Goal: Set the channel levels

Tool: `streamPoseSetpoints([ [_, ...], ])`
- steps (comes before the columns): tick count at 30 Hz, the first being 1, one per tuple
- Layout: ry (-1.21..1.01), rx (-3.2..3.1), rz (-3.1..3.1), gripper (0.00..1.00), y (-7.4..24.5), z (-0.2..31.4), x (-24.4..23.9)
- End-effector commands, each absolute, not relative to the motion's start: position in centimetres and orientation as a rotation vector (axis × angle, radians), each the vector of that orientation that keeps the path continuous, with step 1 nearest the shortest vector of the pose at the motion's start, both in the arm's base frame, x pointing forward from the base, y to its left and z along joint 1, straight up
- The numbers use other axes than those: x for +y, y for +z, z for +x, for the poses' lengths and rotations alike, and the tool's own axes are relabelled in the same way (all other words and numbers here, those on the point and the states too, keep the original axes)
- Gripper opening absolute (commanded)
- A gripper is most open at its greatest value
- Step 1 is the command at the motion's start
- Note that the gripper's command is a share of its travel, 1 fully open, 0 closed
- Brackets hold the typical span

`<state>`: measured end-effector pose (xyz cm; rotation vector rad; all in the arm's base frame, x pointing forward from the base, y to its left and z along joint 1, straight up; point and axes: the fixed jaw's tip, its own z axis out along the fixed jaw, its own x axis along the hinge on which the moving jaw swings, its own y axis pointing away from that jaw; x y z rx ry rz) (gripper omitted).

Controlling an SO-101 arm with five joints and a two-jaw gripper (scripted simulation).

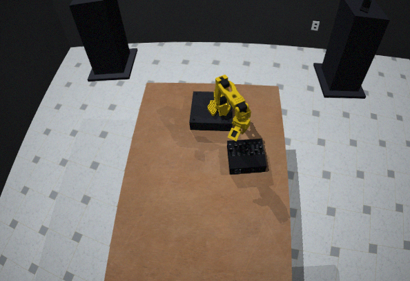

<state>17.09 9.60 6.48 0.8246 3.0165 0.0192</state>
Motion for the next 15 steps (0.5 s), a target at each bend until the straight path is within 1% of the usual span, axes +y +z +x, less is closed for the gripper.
streamPoseSetpoints([
  [1, 0.002, 3.056, 0.723, 0.0, 6.37, 16.91, 9.83],
  [15, 0.002, 3.12, 0.352, 0.0, 6.35, 16.89, 10.28],
])
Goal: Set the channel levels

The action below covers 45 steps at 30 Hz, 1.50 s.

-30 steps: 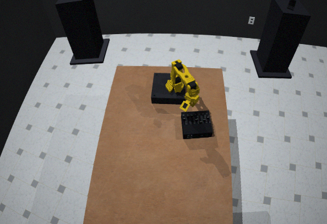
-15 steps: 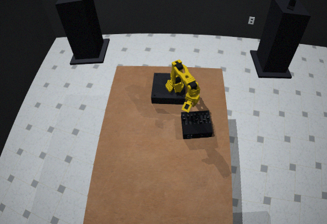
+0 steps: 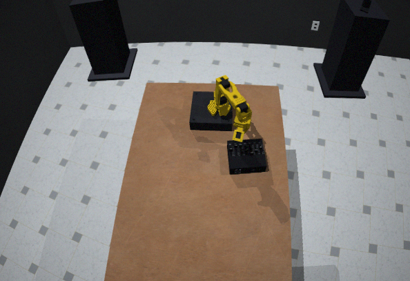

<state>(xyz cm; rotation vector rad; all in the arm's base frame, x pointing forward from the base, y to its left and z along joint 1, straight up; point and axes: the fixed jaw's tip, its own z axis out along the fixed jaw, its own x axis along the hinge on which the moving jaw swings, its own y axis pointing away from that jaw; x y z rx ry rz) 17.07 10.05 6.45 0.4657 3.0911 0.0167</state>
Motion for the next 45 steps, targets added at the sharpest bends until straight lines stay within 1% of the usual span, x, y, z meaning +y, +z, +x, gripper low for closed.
streamPoseSetpoints([
  [1, 0.002, 3.124, 0.315, 0.0, 6.3, 16.9, 10.3],
  [9, 0.002, 3.139, 0.069, 0.0, 6.3, 16.9, 10.6],
  [24, 0.001, 3.065, -0.684, 0.0, 6.3, 16.8, 11.3],
  [26, 0.001, 3.065, -0.684, 0.0, 6.3, 16.8, 11.3],
  [41, 0.0, 2.733, -1.546, 0.0, 6.1, 16.7, 12.0],
  [45, 0.0, 2.665, -1.66, 0.0, 6.1, 16.7, 12.1],
])
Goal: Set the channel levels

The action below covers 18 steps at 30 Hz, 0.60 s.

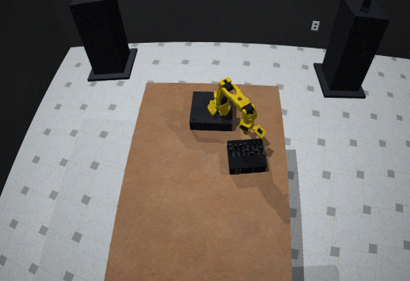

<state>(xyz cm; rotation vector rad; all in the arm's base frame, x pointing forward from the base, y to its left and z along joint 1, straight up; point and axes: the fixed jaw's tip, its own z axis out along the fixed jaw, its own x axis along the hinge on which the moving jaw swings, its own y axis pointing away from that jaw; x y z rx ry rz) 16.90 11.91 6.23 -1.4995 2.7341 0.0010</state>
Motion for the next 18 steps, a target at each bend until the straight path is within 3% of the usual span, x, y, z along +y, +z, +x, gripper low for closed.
streamPoseSetpoints([
  [1, 0.0, 2.629, -1.717, 0.0, 6.08, 16.7, 12.14],
  [18, -0.001, 1.92, -2.484, 0.0, 5.85, 16.88, 12.79],
])
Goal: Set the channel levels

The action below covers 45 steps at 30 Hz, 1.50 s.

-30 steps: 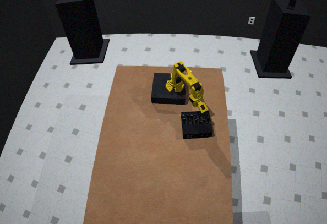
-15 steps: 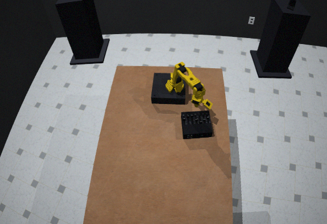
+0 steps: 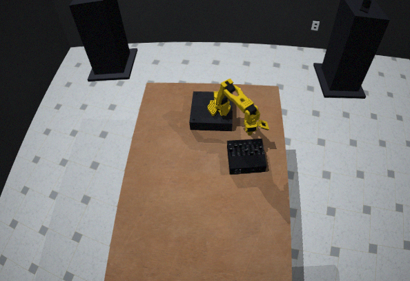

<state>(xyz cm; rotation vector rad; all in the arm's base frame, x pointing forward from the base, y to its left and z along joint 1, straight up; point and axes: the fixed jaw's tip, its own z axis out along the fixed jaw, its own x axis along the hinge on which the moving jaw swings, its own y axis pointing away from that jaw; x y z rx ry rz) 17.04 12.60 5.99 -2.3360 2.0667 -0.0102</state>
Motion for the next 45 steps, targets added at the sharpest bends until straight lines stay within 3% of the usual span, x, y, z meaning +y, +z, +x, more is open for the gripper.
streamPoseSetpoints([
  [1, -0.001, 1.863, -2.528, 0.0, 5.8, 16.9, 12.8],
  [23, -0.002, 0.572, -3.088, 0.0, 5.4, 17.5, 13.9],
  [45, -0.002, -0.693, -3.063, 0.0, 4.9, 18.1, 15.4],
])
